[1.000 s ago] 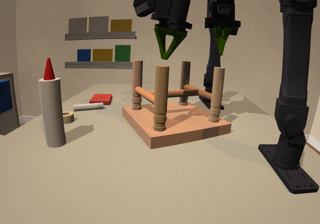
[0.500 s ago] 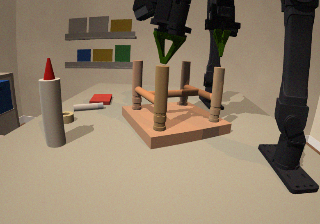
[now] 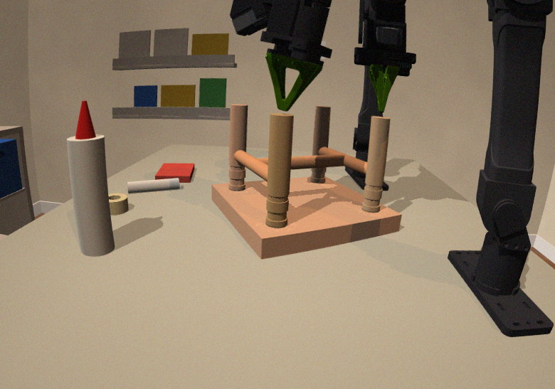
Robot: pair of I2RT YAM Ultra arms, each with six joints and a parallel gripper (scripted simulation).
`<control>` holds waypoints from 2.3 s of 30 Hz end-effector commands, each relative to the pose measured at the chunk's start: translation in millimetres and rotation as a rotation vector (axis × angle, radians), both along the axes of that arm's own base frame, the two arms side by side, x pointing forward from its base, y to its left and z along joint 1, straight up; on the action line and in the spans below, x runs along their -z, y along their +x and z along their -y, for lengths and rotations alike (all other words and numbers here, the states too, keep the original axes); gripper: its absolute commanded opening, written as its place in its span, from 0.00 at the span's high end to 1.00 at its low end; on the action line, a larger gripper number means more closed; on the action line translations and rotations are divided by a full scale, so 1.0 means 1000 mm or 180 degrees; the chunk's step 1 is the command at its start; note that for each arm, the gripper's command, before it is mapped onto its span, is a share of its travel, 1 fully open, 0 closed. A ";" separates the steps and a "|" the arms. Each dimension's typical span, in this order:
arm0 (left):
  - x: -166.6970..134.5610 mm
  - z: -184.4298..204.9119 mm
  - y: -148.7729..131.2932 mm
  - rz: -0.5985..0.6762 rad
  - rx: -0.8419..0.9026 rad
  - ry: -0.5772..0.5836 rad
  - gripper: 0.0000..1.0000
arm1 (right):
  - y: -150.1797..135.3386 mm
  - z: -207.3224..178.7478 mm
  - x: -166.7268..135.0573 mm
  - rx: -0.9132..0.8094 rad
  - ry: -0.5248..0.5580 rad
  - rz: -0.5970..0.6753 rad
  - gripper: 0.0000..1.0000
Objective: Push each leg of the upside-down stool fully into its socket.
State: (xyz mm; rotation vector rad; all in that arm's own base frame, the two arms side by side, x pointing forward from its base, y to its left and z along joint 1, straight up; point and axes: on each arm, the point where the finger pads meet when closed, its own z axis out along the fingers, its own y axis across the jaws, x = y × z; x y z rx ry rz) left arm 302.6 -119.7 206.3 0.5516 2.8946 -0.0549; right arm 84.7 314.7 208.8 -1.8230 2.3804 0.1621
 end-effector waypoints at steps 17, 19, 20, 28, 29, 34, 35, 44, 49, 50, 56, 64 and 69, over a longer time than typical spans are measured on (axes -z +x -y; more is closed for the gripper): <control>-0.013 0.004 -0.001 -0.0009 0.0064 0.0021 1.00 | 0.007 -0.008 -0.018 0.0022 0.0305 0.0108 1.00; -0.022 0.004 -0.001 0.0125 0.0064 -0.0033 1.00 | 0.007 -0.008 -0.018 0.0022 0.0305 0.0108 1.00; -0.023 0.004 -0.001 0.0128 0.0064 -0.0035 1.00 | 0.007 -0.008 -0.018 0.0022 0.0305 0.0108 1.00; -0.051 0.005 0.000 0.0134 0.0066 -0.0038 1.00 | 0.007 -0.008 -0.018 0.0022 0.0305 0.0108 1.00; -0.056 0.006 0.003 0.0191 0.0066 -0.0061 1.00 | 0.007 -0.008 -0.018 0.0022 0.0305 0.0108 1.00; -0.053 -0.005 -0.013 0.0149 0.0035 -0.0043 1.00 | 0.007 -0.008 -0.018 0.0022 0.0305 0.0108 1.00; -0.043 -0.006 -0.017 0.0047 0.0032 -0.0003 1.00 | 0.007 -0.008 -0.018 0.0022 0.0305 0.0108 1.00; -0.045 -0.006 -0.015 0.0062 0.0025 -0.0010 1.00 | 0.005 0.000 -0.024 0.0024 0.0198 0.0078 1.00; -0.045 -0.006 -0.015 0.0062 0.0025 -0.0010 1.00 | 0.006 -0.003 -0.022 0.0025 0.0140 0.0062 1.00; -0.045 -0.006 -0.015 0.0062 0.0025 -0.0010 1.00 | -0.001 0.010 -0.031 0.0001 0.0058 0.0031 1.00; -0.045 -0.006 -0.015 0.0062 0.0025 -0.0010 1.00 | 0.008 -0.006 -0.056 0.0036 0.0282 0.0101 1.00; -0.054 -0.009 -0.001 0.0327 -0.0050 -0.0101 1.00 | 0.018 0.003 -0.055 0.0157 0.0466 0.0178 1.00; -0.056 -0.008 0.009 0.0479 -0.0079 -0.0169 1.00 | 0.030 -0.002 -0.061 0.0266 0.0675 0.0199 1.00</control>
